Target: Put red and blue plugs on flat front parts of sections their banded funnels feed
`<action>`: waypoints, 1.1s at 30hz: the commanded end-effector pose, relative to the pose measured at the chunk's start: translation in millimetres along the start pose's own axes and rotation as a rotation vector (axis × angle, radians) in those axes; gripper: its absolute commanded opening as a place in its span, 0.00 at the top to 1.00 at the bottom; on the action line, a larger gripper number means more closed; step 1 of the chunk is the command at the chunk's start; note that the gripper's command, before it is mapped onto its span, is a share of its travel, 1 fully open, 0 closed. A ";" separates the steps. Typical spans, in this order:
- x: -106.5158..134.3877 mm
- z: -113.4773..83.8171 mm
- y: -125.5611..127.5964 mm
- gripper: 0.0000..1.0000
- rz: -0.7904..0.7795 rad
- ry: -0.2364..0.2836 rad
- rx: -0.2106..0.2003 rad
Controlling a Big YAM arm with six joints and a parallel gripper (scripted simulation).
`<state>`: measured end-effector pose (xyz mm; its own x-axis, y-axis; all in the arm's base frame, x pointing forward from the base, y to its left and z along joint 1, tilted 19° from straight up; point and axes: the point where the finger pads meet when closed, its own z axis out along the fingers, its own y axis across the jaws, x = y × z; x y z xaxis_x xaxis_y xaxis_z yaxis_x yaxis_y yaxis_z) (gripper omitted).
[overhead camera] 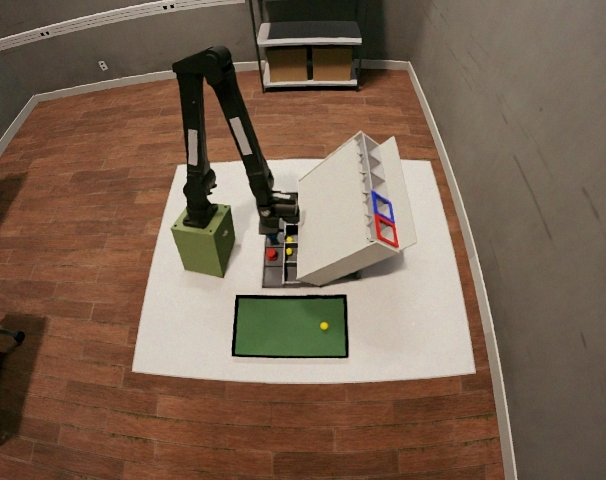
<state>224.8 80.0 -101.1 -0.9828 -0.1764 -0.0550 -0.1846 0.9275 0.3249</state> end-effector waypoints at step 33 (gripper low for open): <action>-1.0 19.8 1.9 1.00 -0.001 0.001 0.001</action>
<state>224.1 85.3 -116.2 -0.9829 -0.1764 -0.0525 -0.1838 0.9274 0.3258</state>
